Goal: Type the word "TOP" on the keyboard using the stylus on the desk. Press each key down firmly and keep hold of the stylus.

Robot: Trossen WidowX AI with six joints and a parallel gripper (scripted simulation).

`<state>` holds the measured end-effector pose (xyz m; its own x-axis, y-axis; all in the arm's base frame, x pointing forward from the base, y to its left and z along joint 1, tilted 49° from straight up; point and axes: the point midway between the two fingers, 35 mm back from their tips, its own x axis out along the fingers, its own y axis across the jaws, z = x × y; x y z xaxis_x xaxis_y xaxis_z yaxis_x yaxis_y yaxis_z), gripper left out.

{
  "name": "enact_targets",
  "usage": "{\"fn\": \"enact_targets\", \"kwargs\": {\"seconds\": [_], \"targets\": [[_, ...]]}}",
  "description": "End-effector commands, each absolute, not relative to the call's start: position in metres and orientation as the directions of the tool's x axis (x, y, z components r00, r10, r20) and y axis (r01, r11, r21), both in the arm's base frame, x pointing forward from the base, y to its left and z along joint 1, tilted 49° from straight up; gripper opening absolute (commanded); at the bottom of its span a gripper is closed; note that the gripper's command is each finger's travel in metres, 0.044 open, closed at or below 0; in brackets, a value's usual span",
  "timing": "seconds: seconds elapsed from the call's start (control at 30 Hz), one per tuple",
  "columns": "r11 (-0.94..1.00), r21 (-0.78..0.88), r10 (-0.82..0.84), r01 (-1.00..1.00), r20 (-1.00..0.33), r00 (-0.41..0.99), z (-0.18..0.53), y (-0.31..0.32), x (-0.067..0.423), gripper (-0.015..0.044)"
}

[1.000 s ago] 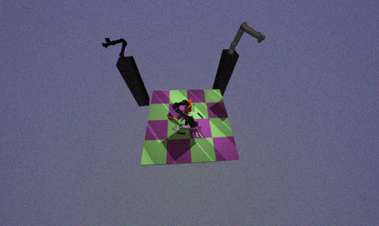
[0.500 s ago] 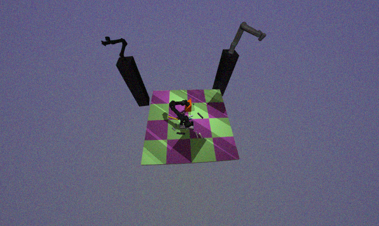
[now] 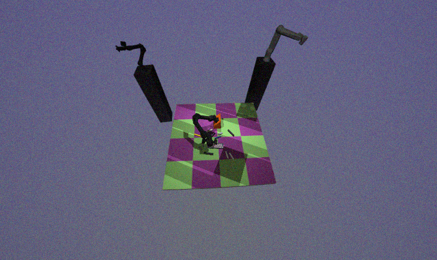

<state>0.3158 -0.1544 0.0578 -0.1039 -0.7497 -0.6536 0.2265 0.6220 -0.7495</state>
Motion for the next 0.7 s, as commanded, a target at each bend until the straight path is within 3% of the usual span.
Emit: {"fn": "enact_targets", "kwargs": {"seconds": [0.0,0.3,0.67], "targets": [[0.625,-0.752,-0.749,0.21,-0.653,-0.11,0.056,-0.154,0.314,0.0],[0.626,-0.751,-0.748,0.209,-0.654,-0.111,0.031,-0.129,0.288,0.0],[0.629,-0.749,-0.746,0.209,-0.657,-0.11,0.017,-0.117,0.294,0.0]]}}
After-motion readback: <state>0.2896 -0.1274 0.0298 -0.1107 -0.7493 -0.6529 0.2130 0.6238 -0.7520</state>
